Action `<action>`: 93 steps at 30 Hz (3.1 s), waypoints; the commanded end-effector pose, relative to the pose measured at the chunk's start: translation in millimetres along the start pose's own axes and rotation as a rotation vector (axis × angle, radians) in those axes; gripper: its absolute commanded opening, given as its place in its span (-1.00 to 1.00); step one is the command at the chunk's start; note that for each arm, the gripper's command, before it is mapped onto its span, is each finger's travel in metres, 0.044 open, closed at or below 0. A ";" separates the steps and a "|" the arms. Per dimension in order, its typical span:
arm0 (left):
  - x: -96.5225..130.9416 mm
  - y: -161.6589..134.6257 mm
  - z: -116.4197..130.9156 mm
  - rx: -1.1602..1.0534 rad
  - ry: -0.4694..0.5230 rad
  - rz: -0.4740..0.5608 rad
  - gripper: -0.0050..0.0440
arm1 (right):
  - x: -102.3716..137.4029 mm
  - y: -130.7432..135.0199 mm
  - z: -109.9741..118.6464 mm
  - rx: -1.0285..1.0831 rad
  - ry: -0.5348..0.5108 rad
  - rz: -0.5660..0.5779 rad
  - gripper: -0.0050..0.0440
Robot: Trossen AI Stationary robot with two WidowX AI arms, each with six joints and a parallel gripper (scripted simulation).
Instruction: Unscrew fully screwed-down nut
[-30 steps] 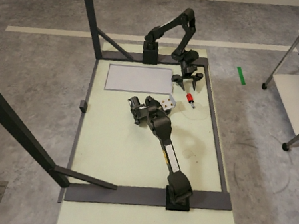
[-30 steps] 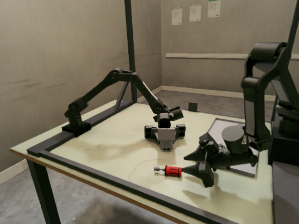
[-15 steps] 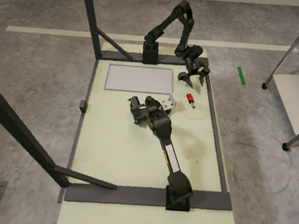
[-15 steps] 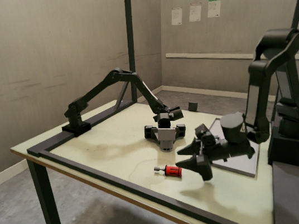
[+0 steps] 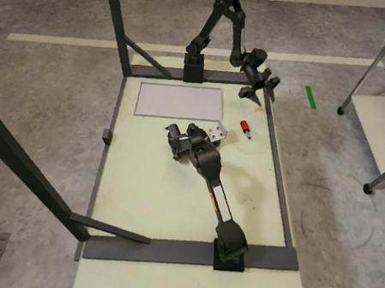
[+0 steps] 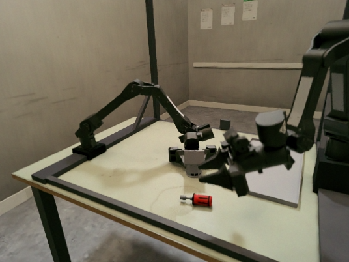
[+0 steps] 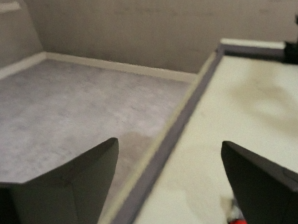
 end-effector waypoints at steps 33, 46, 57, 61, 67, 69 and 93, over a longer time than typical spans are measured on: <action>68.5 -4.4 -180.8 0.035 -0.290 -0.330 0.43 | 13.9 4.4 -9.4 -0.030 -0.008 -0.005 0.84; 108.4 -17.8 -221.7 0.069 -0.380 -0.419 0.43 | 25.0 4.7 -8.5 -0.028 -0.007 -0.001 0.84; 153.6 -35.0 -257.3 0.108 -0.475 -0.504 0.43 | 35.8 4.9 -8.2 -0.028 -0.003 0.005 0.84; 148.7 -33.1 -248.6 0.112 -0.445 -0.507 0.43 | 38.5 5.0 -8.1 -0.028 -0.002 0.006 0.84; 149.7 -33.1 -251.7 0.108 -0.454 -0.504 0.43 | 46.5 5.1 -7.8 -0.028 0.002 0.010 0.84; 149.7 -33.1 -251.7 0.108 -0.454 -0.504 0.43 | 49.2 5.0 -7.7 -0.028 0.003 0.010 0.84; 149.7 -33.1 -251.7 0.108 -0.454 -0.504 0.43 | 61.3 3.4 -13.5 -0.034 -0.001 0.009 0.84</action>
Point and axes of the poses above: on each arm, the point midway between the two fingers, 35 mm back from their tips, its own x axis back along the fingers, its own y axis across the jaws, z = x × y, the point moved 10 cm from there along x, back along the fingers, and after that the axes turned 8 degrees about x, right-handed, at the moved point
